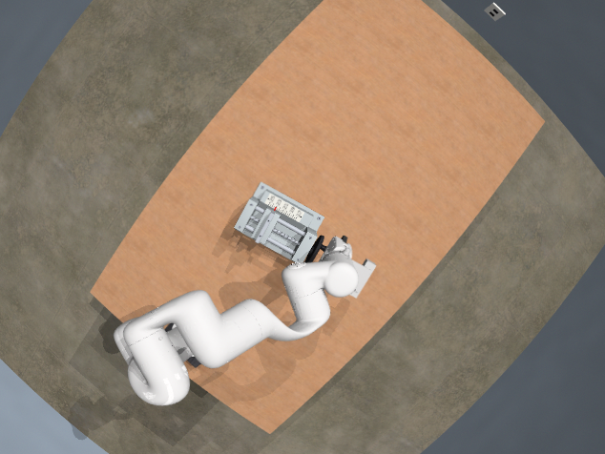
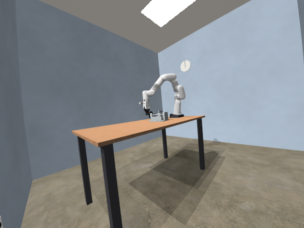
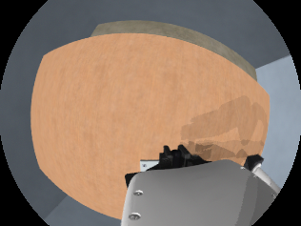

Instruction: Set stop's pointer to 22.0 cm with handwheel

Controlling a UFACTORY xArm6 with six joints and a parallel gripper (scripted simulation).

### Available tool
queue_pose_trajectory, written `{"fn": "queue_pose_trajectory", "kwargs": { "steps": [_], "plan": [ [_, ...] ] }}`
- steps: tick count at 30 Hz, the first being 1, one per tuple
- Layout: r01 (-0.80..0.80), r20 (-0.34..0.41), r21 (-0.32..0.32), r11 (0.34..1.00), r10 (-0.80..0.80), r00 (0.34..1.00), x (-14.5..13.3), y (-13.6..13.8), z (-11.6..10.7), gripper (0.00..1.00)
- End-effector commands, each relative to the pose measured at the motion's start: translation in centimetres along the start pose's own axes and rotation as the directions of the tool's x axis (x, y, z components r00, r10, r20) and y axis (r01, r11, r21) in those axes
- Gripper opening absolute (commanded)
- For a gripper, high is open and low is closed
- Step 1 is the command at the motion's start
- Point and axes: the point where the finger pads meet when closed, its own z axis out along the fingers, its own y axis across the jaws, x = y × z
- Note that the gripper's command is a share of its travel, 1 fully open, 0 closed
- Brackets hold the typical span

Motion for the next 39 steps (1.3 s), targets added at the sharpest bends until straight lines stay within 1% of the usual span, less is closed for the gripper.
{"fn": "queue_pose_trajectory", "kwargs": {
  "steps": [1,39],
  "plan": [
    [0.0,-0.002,0.003,1.0,0.0,1.0,0.07,-0.08,-0.15,0.06],
    [0.0,-0.002,0.003,1.0,0.0,1.0,0.07,0.74,-0.76,0.06]
  ]
}}
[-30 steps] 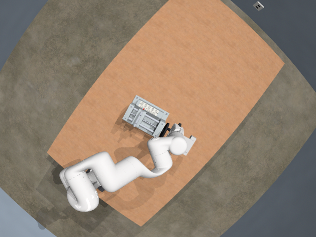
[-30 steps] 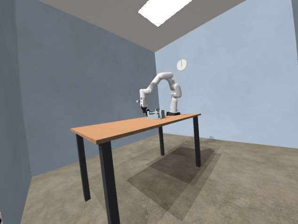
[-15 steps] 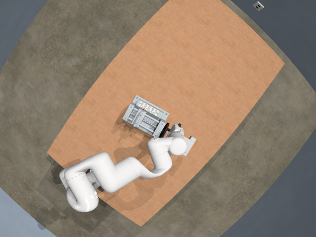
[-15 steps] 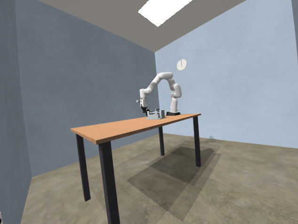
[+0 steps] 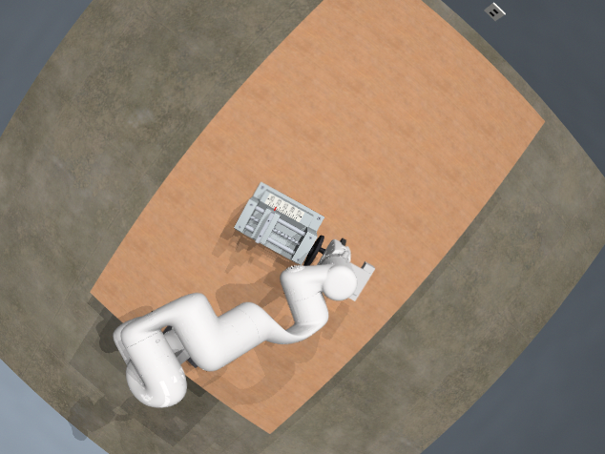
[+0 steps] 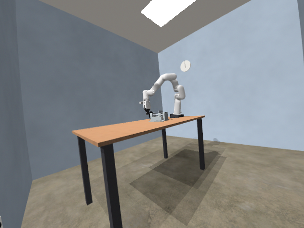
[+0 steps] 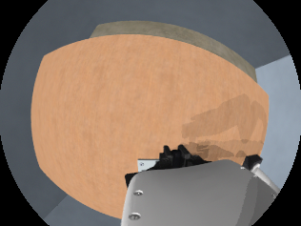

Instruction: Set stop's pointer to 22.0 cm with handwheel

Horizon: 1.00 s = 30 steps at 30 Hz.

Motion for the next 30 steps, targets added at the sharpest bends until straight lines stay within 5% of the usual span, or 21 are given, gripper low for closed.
{"fn": "queue_pose_trajectory", "kwargs": {
  "steps": [1,30],
  "plan": [
    [0.0,-0.002,0.003,1.0,0.0,1.0,0.1,0.1,-0.3,0.06],
    [0.0,-0.002,0.003,1.0,0.0,1.0,0.1,2.3,-0.7,0.06]
  ]
}}
